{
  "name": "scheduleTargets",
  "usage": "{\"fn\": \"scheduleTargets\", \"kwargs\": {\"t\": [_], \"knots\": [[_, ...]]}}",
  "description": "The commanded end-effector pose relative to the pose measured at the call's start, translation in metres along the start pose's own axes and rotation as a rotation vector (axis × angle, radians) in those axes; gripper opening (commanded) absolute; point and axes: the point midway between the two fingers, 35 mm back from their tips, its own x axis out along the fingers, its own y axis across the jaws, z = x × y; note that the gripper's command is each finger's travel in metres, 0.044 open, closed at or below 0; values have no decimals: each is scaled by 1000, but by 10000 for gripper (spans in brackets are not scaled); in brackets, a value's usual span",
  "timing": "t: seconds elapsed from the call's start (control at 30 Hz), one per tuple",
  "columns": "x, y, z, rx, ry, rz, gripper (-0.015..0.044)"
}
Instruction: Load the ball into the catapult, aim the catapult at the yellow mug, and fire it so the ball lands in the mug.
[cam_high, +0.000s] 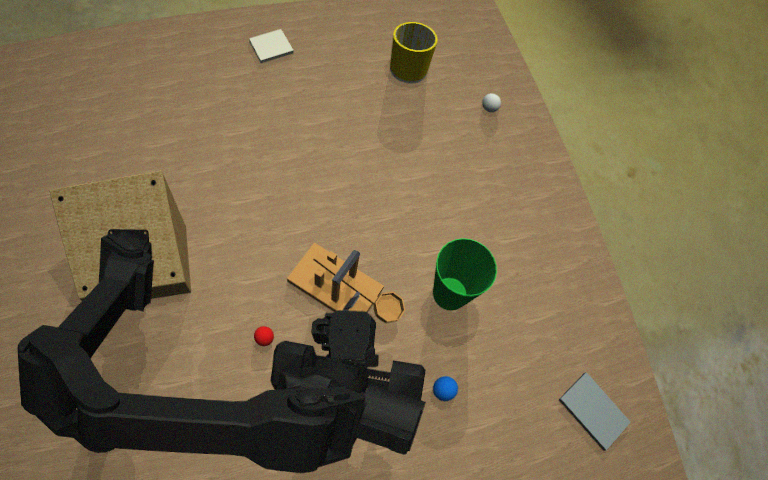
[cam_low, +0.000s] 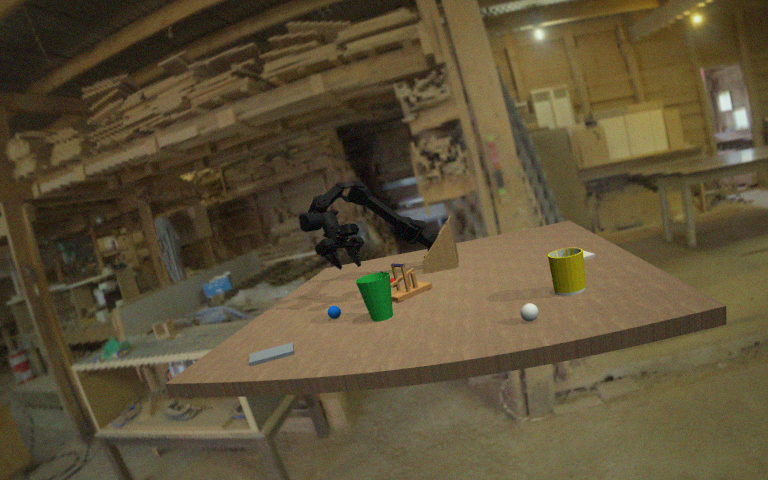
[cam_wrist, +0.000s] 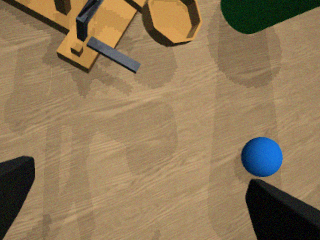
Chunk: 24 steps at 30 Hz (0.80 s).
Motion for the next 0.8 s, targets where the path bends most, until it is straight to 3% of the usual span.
{"fn": "scheduleTargets", "kwargs": {"t": [0.0,0.77], "knots": [[14,9,24,-116,7,79,440],[49,57,129,-759,125,356,440]]}}
